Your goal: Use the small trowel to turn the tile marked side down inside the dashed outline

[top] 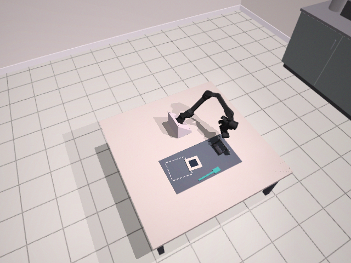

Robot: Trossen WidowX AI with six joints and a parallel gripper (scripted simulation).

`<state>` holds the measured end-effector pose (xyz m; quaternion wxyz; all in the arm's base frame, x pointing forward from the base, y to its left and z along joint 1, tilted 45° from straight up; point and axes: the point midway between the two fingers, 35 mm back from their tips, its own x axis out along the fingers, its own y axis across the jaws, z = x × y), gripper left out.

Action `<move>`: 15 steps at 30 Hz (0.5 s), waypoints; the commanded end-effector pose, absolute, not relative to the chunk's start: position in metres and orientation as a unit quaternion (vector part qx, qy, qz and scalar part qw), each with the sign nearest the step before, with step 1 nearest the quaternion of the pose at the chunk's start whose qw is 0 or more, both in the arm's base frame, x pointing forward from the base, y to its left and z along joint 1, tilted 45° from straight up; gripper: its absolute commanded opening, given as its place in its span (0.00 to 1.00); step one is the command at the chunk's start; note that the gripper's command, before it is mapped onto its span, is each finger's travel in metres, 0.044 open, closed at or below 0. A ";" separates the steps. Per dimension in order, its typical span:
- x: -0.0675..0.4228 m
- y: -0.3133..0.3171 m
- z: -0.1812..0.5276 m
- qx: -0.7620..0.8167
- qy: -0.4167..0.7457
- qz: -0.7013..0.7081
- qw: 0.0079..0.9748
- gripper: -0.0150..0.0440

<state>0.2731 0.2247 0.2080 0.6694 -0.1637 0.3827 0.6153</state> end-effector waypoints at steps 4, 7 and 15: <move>0.273 0.209 0.188 -0.076 0.465 0.558 0.683 0.42; 0.272 0.203 0.181 -0.040 0.493 0.533 0.686 0.42; 0.271 0.188 0.164 0.055 0.562 0.462 0.684 0.42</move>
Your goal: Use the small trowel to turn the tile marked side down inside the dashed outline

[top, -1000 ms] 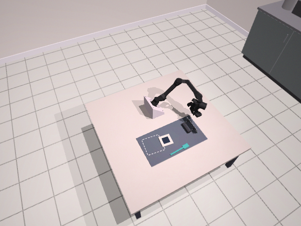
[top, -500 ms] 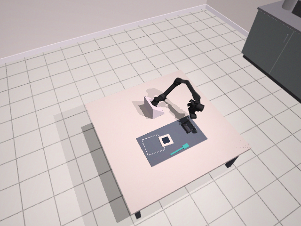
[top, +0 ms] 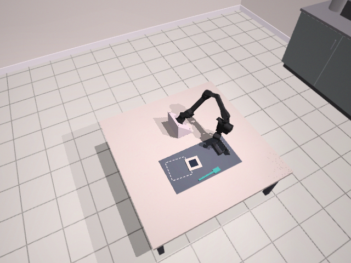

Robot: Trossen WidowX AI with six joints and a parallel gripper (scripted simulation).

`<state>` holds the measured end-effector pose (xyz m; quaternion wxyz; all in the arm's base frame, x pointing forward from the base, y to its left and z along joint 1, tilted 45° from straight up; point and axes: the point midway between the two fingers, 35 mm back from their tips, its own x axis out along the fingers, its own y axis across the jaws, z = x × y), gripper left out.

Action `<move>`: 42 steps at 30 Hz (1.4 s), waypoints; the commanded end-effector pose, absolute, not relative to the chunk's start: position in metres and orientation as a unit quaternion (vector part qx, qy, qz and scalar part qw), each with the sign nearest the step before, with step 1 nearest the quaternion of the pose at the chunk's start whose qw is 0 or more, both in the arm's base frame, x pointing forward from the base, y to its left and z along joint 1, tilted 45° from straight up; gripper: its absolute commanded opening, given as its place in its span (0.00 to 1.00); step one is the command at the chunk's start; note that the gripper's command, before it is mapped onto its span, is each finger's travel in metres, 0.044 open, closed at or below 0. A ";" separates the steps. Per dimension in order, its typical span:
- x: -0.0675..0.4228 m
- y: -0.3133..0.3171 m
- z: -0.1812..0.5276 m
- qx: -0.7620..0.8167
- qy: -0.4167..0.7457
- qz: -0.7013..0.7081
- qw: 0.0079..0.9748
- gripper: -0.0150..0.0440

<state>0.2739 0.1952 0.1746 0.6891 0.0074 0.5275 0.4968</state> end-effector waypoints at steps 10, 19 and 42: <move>0.266 0.170 0.143 0.174 0.633 0.362 0.662 0.42; 0.263 0.160 0.132 0.238 0.663 0.303 0.642 0.42; 0.262 0.184 0.140 0.237 0.663 0.302 0.642 0.42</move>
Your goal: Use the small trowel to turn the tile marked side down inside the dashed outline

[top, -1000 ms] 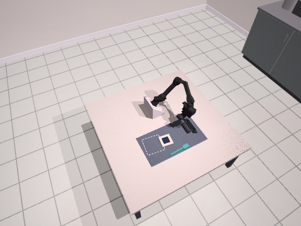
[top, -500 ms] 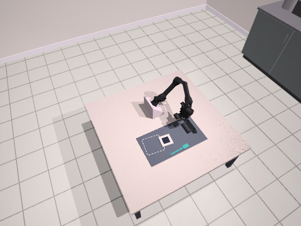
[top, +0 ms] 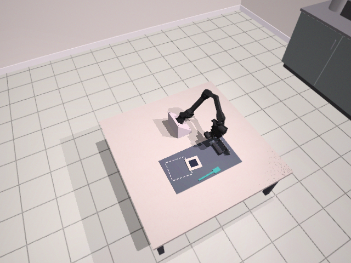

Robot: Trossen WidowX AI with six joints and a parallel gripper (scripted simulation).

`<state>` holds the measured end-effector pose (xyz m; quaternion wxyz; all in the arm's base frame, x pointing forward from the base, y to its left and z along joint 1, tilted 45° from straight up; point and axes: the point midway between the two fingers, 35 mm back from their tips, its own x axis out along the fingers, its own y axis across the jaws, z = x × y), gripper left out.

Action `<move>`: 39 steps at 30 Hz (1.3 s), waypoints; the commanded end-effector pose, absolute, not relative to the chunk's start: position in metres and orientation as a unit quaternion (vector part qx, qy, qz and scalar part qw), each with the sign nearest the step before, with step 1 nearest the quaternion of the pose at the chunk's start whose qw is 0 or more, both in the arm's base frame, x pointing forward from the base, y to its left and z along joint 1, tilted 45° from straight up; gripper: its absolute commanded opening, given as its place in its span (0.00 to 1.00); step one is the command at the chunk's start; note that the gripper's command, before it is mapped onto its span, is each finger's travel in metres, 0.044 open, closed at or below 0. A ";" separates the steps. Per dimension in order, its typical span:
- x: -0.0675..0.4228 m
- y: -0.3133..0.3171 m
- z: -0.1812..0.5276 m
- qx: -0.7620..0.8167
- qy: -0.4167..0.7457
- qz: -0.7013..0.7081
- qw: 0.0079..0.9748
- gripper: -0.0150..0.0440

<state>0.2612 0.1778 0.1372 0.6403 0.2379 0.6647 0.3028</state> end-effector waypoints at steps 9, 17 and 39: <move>0.260 0.197 0.145 0.237 0.663 0.303 0.642 0.42; 0.258 0.206 0.150 0.238 0.663 0.304 0.642 0.42; 0.254 0.240 0.186 0.239 0.662 0.305 0.642 0.42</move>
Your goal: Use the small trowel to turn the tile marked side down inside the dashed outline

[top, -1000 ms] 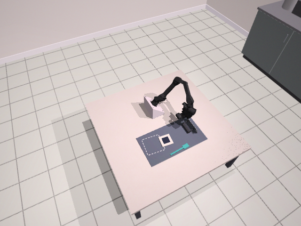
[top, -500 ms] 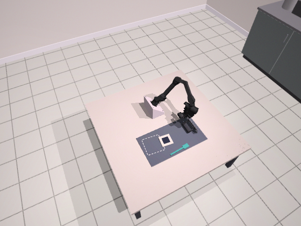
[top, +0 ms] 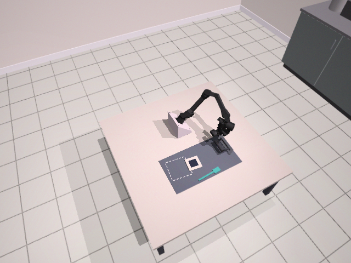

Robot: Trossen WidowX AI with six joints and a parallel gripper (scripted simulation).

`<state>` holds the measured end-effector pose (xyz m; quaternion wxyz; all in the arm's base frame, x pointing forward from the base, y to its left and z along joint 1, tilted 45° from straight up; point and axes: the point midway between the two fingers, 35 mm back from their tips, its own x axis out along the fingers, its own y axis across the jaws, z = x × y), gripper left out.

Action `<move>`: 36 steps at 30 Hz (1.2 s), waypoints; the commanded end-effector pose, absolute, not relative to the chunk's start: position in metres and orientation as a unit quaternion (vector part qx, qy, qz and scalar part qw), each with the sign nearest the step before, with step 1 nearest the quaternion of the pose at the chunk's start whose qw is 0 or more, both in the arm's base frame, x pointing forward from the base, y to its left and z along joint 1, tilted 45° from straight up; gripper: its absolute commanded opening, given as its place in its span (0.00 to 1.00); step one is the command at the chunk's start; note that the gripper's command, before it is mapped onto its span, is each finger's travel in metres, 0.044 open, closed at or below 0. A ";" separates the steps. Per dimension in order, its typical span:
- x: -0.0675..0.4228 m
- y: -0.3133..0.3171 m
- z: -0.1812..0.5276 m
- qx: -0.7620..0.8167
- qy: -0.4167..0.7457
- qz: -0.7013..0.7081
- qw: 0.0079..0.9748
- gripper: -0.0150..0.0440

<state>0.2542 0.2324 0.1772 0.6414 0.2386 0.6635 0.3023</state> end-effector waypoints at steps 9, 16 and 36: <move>0.252 0.252 0.198 0.239 0.662 0.305 0.642 0.42; 0.251 0.262 0.209 0.239 0.661 0.306 0.642 0.42; 0.251 0.261 0.209 0.240 0.661 0.306 0.641 0.25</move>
